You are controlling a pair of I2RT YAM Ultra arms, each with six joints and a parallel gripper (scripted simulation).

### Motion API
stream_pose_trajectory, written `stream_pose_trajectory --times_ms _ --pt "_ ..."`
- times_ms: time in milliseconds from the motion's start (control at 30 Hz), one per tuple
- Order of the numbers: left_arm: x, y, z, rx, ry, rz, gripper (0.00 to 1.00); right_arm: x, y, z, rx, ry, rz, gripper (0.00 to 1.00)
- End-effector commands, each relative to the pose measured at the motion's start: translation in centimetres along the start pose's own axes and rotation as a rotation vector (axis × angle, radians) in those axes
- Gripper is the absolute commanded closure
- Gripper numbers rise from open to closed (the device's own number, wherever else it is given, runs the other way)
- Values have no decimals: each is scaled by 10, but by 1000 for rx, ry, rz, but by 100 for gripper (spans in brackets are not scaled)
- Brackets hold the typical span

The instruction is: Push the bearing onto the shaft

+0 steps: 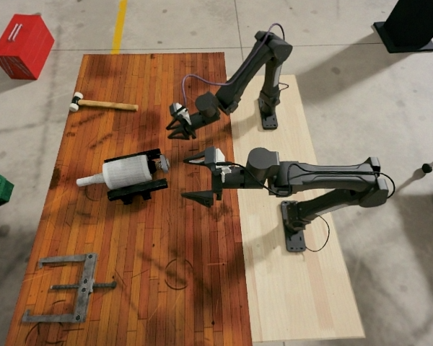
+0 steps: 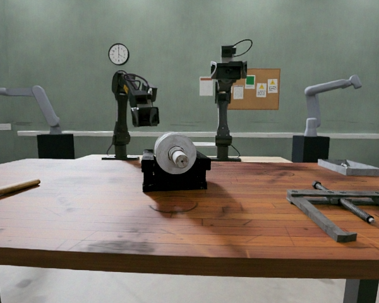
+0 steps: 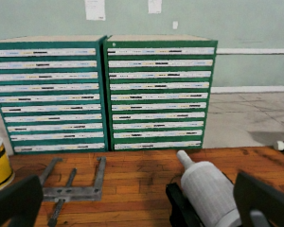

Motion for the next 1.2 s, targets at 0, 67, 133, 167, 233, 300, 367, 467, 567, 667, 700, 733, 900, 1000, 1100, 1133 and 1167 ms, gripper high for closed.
stream_pose_trajectory --times_ms 0,67,133,167,233,300,367,467,567,667,700,733,900,1000,1100,1133,1167 --pt "-9 5 7 -17 -8 -12 0 -15 10 -7 -21 7 -1 56" --pt "-7 2 6 -15 -9 -4 0 -21 13 -17 -14 6 -3 56" --pt "-3 -2 5 -10 -8 7 0 -39 17 -25 -16 -5 -33 56" --pt "-2 -4 2 -1 -8 11 0 -46 19 -29 -16 -10 -46 56" --pt "-2 -4 0 5 -9 11 0 -63 24 -36 -20 -18 -75 56" --pt "-6 0 -3 18 -9 -4 0 -79 30 -43 -23 -25 -103 56" --pt "-7 3 -3 13 -8 -9 0 -92 36 -50 -23 -30 -126 56" --pt "-11 7 -2 10 -9 -23 0 -102 42 -59 -21 -31 -142 56" --pt "-10 9 -2 11 -9 -24 0 -106 46 -68 -15 -33 -147 56" --pt "-9 8 -2 11 -9 -22 0 -125 59 -80 -11 -36 -189 56" --pt "-9 7 -2 11 -9 -20 0 -130 62 -84 -9 -36 -197 56" --pt "-9 8 -3 15 -9 -20 0 -134 66 -89 -7 -35 -206 56" --pt "-8 5 -2 12 -9 -18 0 -149 85 -110 5 -25 -241 56" --pt "-7 3 -3 15 -9 -12 0 -151 96 -124 17 -16 -246 56" --pt "-3 1 -2 10 -6 -5 0 -152 99 -128 21 -13 -249 56" --pt "-4 -1 -4 20 -9 -5 0 -151 101 -131 25 -13 -249 56" --pt "-4 0 -5 23 -9 -5 0 -152 105 -136 29 -11 -252 56"
Point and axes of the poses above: on each arm, the point where the finger pads meet when closed, its own y axis back along the fingers, its own z axis across the jaws, x = y × z, the point moved 7 cm from there along y, back along the fingers, and after that the axes turned 10 degrees about -y, right-handed, at the moved point
